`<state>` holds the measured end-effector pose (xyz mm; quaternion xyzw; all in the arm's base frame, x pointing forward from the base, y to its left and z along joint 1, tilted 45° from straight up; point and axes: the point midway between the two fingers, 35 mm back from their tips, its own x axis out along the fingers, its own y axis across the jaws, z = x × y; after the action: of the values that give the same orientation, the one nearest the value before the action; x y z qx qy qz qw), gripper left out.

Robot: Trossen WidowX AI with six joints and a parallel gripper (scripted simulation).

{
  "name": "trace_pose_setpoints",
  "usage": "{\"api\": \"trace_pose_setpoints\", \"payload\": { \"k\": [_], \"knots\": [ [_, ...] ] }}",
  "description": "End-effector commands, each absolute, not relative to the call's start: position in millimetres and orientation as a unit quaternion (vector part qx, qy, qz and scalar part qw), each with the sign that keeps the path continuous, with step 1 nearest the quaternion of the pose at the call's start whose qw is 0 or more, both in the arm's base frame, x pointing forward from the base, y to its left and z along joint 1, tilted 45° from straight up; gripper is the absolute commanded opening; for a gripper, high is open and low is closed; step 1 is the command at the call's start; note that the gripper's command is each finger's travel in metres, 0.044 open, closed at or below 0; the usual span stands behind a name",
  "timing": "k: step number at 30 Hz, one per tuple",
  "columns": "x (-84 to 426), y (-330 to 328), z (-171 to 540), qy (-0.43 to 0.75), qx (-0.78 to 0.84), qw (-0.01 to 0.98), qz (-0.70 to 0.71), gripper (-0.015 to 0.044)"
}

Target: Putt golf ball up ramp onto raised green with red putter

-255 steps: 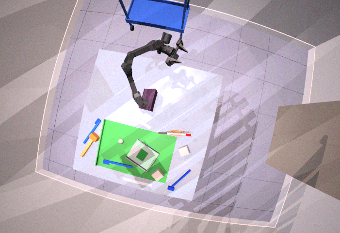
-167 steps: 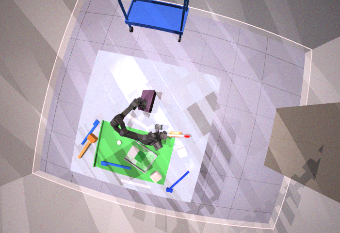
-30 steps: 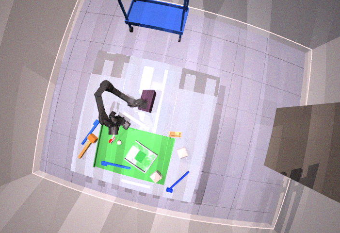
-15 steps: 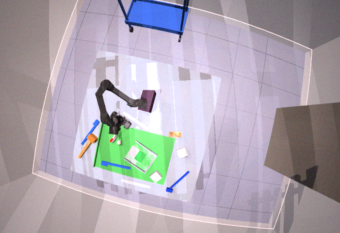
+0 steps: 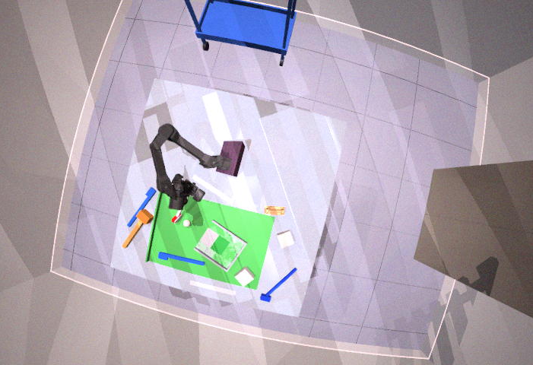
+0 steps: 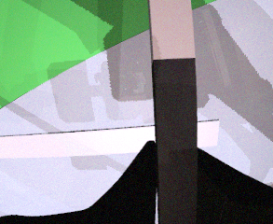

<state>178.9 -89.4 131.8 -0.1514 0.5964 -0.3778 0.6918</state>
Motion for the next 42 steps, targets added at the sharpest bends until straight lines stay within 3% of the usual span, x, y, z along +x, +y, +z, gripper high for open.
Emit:
{"api": "trace_pose_setpoints", "payload": {
  "k": [1,13,25,42],
  "knots": [
    [176,-99,141,0.591,-0.152,0.695,-0.380,0.0000],
    [177,-100,140,0.593,-0.149,0.694,-0.380,0.0000],
    [220,-14,55,0.590,-0.151,0.697,-0.380,0.0000],
    [219,28,97,0.591,-0.150,0.696,-0.379,0.0000]
  ]
}}
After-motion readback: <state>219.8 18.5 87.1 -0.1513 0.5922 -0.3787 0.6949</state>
